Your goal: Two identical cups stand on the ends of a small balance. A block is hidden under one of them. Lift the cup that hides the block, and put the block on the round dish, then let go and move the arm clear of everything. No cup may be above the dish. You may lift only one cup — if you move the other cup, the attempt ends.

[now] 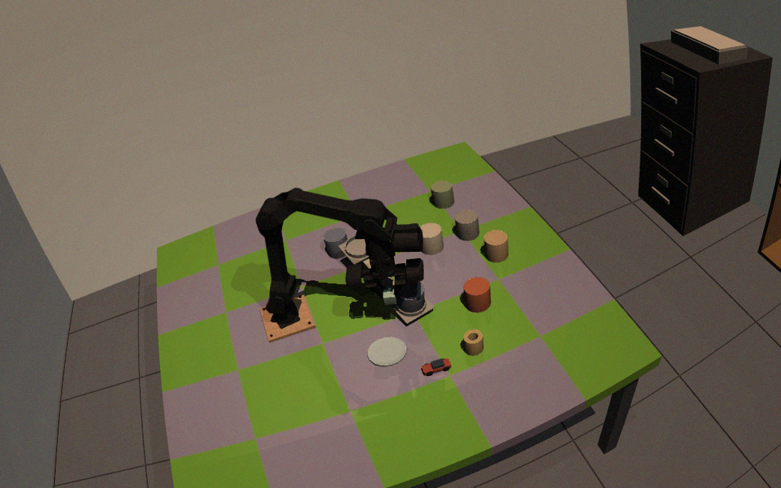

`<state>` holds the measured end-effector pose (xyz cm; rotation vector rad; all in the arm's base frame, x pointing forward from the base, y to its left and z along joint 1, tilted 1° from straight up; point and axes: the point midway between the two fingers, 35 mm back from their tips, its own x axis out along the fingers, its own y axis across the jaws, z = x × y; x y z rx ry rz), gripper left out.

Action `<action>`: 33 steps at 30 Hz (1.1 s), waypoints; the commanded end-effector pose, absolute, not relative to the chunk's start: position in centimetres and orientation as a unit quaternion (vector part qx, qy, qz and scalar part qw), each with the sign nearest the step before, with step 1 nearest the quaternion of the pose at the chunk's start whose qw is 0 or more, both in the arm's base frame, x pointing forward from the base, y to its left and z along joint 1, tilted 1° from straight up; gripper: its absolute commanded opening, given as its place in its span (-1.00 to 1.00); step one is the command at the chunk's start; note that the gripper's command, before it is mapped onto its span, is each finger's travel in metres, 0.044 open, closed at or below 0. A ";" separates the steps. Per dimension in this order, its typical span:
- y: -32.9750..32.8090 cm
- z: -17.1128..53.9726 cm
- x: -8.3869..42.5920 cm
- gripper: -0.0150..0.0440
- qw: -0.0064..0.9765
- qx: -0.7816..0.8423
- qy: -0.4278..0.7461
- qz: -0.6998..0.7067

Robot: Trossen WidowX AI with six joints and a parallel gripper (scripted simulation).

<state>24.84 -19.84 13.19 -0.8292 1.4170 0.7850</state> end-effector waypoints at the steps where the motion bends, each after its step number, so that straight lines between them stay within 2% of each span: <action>1: -21.6 12.6 23.7 -0.49 0.609 -0.366 0.612 0.346; 17: -27.3 10.8 18.1 -0.49 0.591 -0.391 0.604 0.365; 33: -27.5 6.6 18.0 -0.49 0.591 -0.391 0.604 0.366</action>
